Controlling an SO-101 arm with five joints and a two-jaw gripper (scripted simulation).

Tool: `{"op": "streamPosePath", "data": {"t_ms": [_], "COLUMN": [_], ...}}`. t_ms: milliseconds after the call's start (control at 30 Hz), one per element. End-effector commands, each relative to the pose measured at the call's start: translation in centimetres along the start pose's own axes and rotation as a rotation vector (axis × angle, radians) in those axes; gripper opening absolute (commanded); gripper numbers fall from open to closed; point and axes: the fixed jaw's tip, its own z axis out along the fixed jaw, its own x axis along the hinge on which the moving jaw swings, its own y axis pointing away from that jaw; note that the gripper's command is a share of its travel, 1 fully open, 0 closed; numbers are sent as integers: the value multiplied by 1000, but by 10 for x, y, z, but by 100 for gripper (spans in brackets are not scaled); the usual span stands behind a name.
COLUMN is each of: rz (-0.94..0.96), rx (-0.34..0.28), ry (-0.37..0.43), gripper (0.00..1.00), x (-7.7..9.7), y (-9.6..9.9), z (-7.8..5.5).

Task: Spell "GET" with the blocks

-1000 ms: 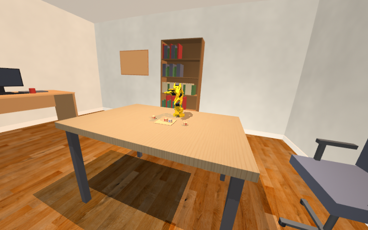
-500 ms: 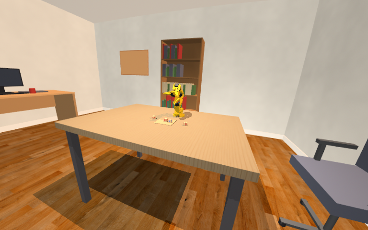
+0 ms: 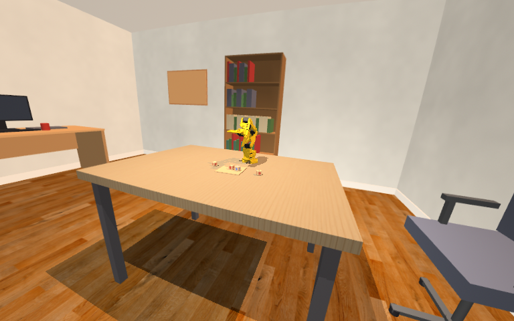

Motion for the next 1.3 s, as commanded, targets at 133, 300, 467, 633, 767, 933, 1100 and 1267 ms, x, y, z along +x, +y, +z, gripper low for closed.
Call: {"op": "streamPosePath", "data": {"t_ms": [133,300,467,633,767,933,1100,1267], "rz": [-18,-22,-22,-22,-22,-22,-22,-22], "rx": [21,25,25,25,25,25,25,25], "ry": [25,48,48,48,48,48,48,48], "gripper": [100,100,100,100,100,100,100,100], "x": [5,9,9,9,9,9,9,9], "y": [-7,-8,-8,-8,-8,-8,-8,-8], "z": [-3,-2,-2,-2,-2,-2,-2,-2]}}
